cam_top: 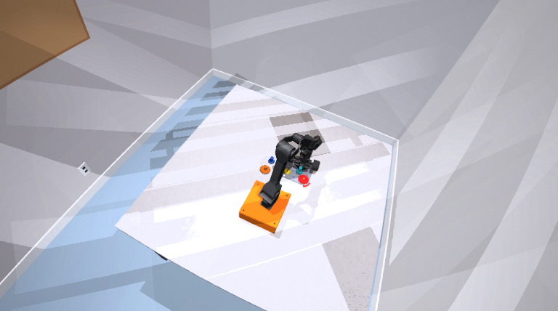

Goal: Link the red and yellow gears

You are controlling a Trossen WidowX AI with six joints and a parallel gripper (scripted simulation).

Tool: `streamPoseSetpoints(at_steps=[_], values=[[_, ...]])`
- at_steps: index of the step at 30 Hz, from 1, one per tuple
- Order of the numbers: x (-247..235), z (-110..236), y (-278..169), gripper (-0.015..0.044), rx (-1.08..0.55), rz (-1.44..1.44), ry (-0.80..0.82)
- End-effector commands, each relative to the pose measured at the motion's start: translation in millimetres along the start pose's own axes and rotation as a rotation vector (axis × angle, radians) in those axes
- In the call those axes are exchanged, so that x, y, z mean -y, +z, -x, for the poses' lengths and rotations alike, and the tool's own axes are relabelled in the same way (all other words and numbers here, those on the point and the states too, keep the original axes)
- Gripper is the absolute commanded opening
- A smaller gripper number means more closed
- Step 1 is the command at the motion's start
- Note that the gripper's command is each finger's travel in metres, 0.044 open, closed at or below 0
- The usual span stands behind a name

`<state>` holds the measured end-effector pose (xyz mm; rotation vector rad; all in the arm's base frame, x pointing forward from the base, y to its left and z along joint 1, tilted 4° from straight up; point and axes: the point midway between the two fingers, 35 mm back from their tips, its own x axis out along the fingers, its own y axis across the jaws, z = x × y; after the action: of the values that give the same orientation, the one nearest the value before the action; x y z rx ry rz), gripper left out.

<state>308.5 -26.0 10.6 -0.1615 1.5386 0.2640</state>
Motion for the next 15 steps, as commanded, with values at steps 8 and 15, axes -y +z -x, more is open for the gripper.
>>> streamPoseSetpoints(at_steps=[8, 15], values=[[-0.6, -15.8, -1.5, 0.0000, -0.004, -0.280, 0.000], [0.3, -14.7, -1.3, 0.0000, -0.004, -0.382, 0.000]])
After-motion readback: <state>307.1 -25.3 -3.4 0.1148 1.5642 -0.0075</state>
